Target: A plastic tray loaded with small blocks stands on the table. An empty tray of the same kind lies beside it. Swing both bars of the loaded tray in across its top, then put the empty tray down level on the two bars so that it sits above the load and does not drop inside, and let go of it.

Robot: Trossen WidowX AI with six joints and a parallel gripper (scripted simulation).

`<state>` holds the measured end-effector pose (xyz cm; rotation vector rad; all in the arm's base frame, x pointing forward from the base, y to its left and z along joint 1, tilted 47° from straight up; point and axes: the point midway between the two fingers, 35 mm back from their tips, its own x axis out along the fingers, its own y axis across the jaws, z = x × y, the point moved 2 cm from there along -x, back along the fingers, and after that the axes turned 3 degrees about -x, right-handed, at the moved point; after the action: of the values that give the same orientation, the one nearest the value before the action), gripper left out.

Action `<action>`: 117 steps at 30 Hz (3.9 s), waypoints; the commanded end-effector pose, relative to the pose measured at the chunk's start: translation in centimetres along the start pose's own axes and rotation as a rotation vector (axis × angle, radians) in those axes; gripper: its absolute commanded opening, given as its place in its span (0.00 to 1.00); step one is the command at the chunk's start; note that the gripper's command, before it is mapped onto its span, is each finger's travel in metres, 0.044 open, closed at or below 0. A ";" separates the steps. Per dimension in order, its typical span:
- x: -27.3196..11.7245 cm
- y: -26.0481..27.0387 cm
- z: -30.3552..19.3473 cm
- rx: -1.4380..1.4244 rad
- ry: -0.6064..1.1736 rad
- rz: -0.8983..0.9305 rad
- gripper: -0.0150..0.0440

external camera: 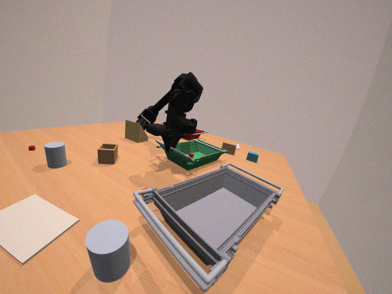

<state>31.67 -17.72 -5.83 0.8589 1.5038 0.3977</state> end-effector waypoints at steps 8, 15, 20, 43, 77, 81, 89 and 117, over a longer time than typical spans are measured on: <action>-0.4 4.2 0.5 -0.015 -0.008 0.011 0.39; 1.4 6.3 0.6 -0.015 -0.008 0.013 0.39; 0.2 6.1 0.7 -0.015 -0.008 0.012 0.39; -2.3 5.9 0.7 -0.010 -0.009 0.014 0.39; -2.3 5.9 0.7 -0.014 -0.008 0.012 0.25; -2.3 5.9 0.7 -0.014 -0.008 0.012 0.25; -2.3 5.9 0.7 -0.014 -0.008 0.012 0.25; -2.3 5.9 0.7 -0.014 -0.008 0.012 0.52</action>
<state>33.77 -15.69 -0.21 0.8582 1.4872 0.4134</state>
